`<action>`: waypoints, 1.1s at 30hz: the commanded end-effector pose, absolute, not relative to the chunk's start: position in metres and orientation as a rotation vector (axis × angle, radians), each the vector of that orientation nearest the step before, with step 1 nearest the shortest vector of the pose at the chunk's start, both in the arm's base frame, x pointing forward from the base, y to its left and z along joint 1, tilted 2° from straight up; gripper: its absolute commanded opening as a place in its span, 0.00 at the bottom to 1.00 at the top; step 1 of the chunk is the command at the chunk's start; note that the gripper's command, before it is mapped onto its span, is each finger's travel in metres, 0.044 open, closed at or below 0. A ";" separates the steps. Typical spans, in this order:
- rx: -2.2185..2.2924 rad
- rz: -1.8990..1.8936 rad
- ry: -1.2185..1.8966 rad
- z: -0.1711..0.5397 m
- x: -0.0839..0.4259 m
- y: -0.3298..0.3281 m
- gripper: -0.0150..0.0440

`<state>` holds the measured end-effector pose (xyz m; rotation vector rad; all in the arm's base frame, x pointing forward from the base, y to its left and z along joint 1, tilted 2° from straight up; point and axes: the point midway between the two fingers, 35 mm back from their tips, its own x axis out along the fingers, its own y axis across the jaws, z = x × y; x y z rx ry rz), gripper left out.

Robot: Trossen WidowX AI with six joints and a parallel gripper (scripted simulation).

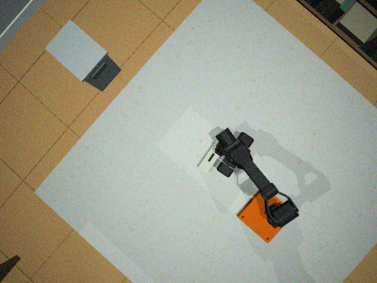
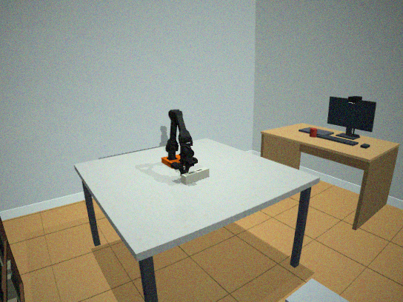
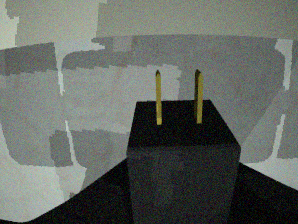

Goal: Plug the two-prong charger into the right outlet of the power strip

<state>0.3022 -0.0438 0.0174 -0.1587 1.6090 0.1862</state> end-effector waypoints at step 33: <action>-0.156 0.184 1.612 0.017 0.311 -0.043 0.25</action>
